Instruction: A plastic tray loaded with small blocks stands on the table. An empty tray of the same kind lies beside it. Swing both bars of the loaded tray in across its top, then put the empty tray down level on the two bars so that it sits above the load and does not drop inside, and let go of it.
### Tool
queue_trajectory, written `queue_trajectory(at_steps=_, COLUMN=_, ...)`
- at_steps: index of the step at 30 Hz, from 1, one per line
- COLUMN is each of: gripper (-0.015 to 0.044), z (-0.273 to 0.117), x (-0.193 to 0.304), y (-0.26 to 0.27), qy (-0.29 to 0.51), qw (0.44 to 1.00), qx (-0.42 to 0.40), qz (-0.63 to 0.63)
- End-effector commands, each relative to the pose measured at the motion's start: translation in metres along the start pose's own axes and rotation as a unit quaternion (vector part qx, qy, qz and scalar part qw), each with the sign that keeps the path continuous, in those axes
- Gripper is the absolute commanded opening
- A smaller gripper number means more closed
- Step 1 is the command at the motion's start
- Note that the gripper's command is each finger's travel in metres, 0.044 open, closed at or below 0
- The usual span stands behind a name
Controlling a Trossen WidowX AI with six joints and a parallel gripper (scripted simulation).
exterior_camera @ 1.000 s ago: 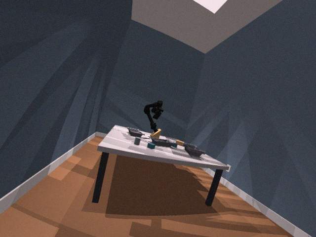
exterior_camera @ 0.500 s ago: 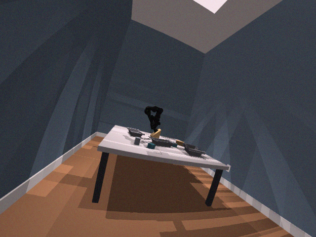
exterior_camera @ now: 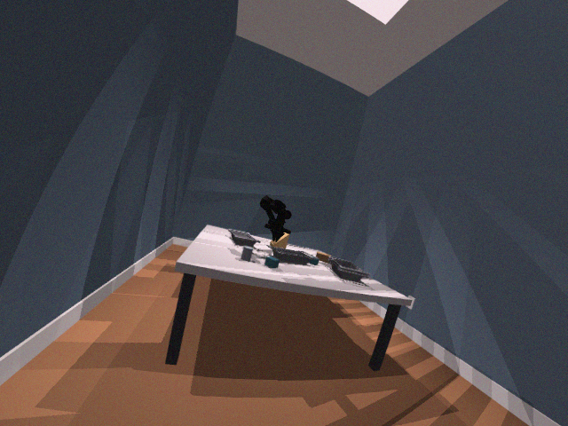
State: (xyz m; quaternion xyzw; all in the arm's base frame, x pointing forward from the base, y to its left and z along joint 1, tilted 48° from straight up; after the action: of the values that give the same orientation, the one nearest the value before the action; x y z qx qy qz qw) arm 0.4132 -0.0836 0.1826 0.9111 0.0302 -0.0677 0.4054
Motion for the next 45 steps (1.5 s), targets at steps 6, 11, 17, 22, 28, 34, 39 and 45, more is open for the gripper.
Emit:
queue_trajectory(at_steps=6, gripper=0.0086, z=0.014, x=0.0, y=0.002, qy=-0.03, qw=0.997, qx=0.014, qz=0.075)
queue_trajectory(at_steps=11, gripper=0.0086, z=0.016, x=0.0, y=0.002, qy=-0.03, qw=0.997, qx=0.014, qz=0.075)
queue_trajectory(at_steps=17, gripper=0.0086, z=0.036, x=0.0, y=0.001, qy=-0.03, qw=0.997, qx=0.014, qz=0.075)
queue_trajectory(at_steps=22, gripper=0.0086, z=0.058, x=-0.001, y=0.001, qy=-0.03, qw=0.997, qx=0.013, qz=0.075)
queue_trajectory(at_steps=28, gripper=0.0086, z=0.073, x=-0.003, y=0.0, qy=-0.03, qw=0.997, qx=0.013, qz=0.075)
queue_trajectory(at_steps=34, gripper=0.0086, z=0.063, x=-0.003, y=-0.005, qy=-0.03, qw=0.997, qx=0.013, qz=0.075)
queue_trajectory(at_steps=39, gripper=0.0086, z=0.045, x=-0.003, y=-0.016, qy=-0.03, qw=0.997, qx=0.014, qz=0.075)
queue_trajectory(at_steps=45, gripper=0.0086, z=0.038, x=-0.003, y=-0.03, qy=-0.03, qw=0.997, qx=0.014, qz=0.075)
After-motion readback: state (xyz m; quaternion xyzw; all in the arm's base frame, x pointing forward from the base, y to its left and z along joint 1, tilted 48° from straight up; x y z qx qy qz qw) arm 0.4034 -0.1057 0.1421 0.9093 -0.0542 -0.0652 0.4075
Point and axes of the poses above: the point midway between the two fingers, 35 mm back from their tips, its own z axis out along the fingers, its own y axis across the jaws, x = y × z, the point moved 10 cm from there along -z, back along the fingers, and after that the axes turned 12 degrees about z, right-handed, at the moved point
